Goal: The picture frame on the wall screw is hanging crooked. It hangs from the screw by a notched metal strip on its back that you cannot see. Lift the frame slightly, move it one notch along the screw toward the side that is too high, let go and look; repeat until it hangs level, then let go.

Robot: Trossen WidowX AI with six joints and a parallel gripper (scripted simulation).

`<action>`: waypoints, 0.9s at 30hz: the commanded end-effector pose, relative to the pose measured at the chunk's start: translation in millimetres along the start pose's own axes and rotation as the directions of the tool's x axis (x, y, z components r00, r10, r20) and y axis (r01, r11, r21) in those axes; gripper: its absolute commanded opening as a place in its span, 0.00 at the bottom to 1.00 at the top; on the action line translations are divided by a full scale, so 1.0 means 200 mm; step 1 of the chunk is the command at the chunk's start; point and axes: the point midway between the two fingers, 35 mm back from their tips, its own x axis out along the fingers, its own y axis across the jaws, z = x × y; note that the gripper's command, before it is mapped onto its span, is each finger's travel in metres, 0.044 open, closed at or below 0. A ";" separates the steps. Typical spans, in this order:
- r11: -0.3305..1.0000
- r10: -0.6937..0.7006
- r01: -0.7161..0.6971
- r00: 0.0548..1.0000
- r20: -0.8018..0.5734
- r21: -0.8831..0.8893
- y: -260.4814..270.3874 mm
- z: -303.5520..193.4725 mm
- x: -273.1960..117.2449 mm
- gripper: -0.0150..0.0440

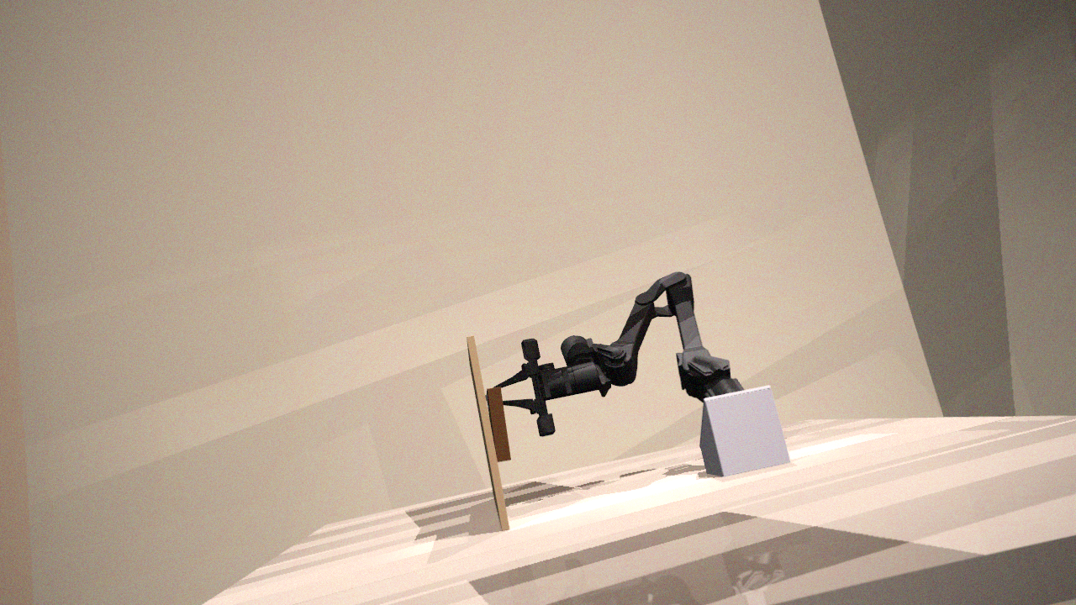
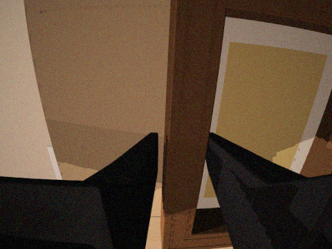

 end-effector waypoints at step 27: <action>0.965 0.001 0.001 1.000 -0.006 0.262 0.00 0.05 -0.51 0.69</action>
